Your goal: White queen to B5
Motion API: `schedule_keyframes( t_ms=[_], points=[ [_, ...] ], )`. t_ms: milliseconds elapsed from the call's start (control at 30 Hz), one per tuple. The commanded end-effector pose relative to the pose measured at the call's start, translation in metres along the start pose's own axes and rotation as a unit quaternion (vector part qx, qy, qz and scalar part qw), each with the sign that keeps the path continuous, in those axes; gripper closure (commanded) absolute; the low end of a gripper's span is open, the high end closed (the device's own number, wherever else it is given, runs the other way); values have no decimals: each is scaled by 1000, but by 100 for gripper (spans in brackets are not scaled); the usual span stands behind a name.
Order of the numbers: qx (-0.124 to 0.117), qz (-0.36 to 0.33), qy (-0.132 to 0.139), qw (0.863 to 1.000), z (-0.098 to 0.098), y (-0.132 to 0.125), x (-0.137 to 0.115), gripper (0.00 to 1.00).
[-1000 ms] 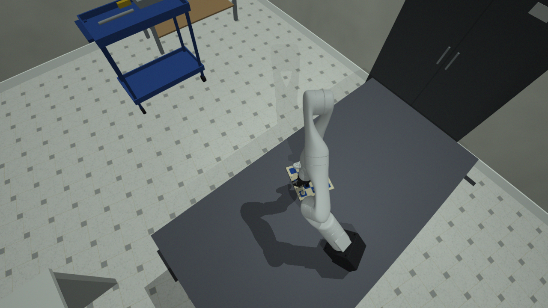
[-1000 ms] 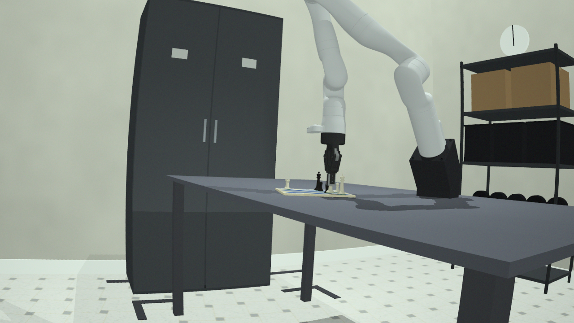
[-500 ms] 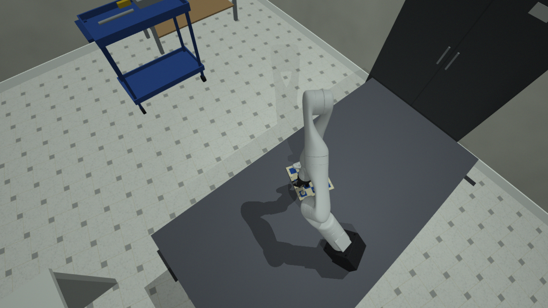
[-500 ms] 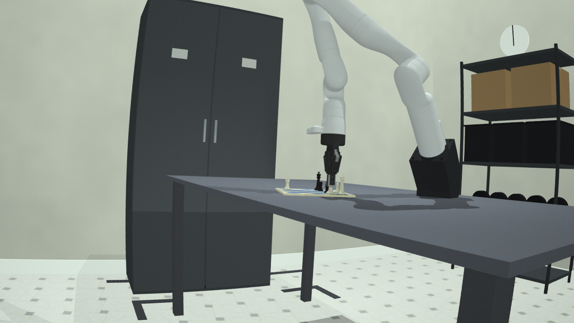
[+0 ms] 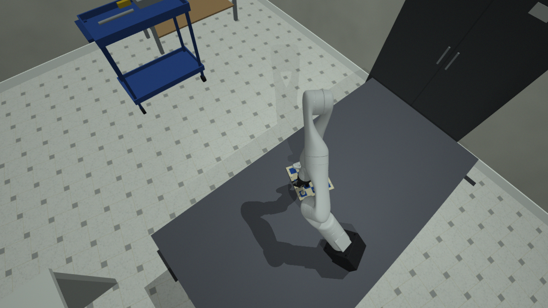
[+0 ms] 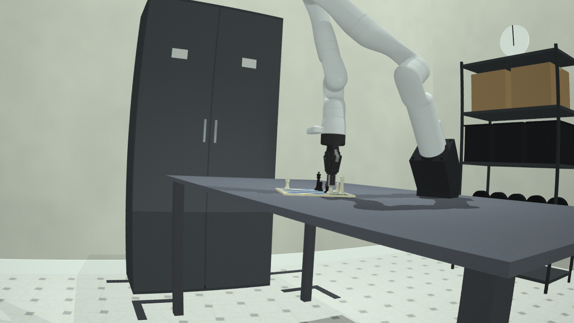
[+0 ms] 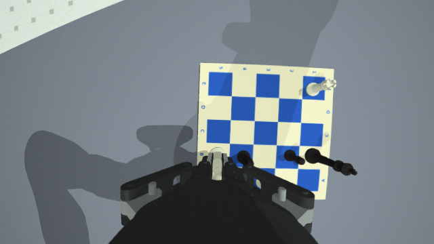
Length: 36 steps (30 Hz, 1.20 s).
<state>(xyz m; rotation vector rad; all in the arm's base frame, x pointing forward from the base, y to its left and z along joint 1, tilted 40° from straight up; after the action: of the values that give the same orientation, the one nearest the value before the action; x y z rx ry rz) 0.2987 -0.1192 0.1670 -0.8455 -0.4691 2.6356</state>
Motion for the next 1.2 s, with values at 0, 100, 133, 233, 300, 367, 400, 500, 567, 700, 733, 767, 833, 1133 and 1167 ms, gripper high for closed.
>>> schedule_keyframes(
  t_ms=[0, 100, 133, 233, 300, 367, 400, 500, 567, 700, 733, 767, 833, 1133, 1167],
  points=[
    [0, 0, 0, 1000, 0, 0, 0, 100],
    [0, 0, 0, 1000, 0, 0, 0, 100],
    [0, 0, 0, 1000, 0, 0, 0, 100],
    [0, 0, 0, 1000, 0, 0, 0, 100],
    [0, 0, 0, 1000, 0, 0, 0, 100],
    [0, 0, 0, 1000, 0, 0, 0, 100],
    [0, 0, 0, 1000, 0, 0, 0, 100],
    [0, 0, 0, 1000, 0, 0, 0, 100],
    [0, 0, 0, 1000, 0, 0, 0, 100],
    [0, 0, 0, 1000, 0, 0, 0, 92],
    [0, 0, 0, 1000, 0, 0, 0, 92],
    [0, 0, 0, 1000, 0, 0, 0, 84],
    [0, 0, 0, 1000, 0, 0, 0, 84],
    [0, 0, 0, 1000, 0, 0, 0, 59],
    [0, 0, 0, 1000, 0, 0, 0, 59]
  ],
)
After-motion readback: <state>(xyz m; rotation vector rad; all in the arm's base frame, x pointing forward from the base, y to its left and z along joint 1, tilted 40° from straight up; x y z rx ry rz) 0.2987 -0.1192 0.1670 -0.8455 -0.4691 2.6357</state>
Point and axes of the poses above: the point where the finger pads meet when closed, its own z axis back along the fingers, its own y axis across the jaws, x = y × z, the point moved 9 cm from there along z, back along the fingers
